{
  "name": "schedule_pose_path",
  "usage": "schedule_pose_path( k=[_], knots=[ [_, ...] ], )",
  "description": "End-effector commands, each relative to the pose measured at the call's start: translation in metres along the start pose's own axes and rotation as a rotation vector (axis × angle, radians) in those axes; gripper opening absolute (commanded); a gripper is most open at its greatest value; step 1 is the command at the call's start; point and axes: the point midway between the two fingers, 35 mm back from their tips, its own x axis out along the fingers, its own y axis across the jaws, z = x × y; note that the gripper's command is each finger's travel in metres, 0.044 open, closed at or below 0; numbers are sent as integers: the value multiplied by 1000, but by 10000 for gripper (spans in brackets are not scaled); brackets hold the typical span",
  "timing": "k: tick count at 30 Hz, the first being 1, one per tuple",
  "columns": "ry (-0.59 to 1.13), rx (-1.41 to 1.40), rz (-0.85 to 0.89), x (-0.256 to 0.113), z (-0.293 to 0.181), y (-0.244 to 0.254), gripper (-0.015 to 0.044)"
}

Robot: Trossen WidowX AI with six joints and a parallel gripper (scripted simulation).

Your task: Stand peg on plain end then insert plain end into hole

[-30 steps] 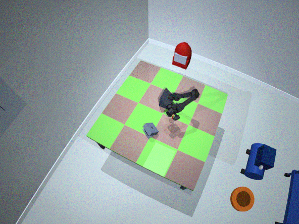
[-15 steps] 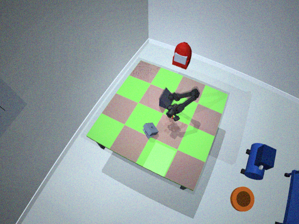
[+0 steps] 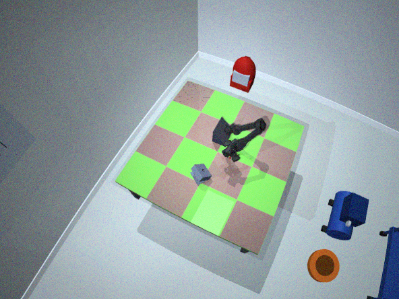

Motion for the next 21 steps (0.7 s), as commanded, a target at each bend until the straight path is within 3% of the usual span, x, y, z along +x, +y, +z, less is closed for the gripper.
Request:
schedule_pose_path(
  k=[1, 6, 21],
  knots=[
    [0, -2, 1, 0, 0, 0, 33],
    [0, -1, 1, -1, 0, 0, 0],
    [-4, 2, -4, -48, 4, 0, 0]
  ],
)
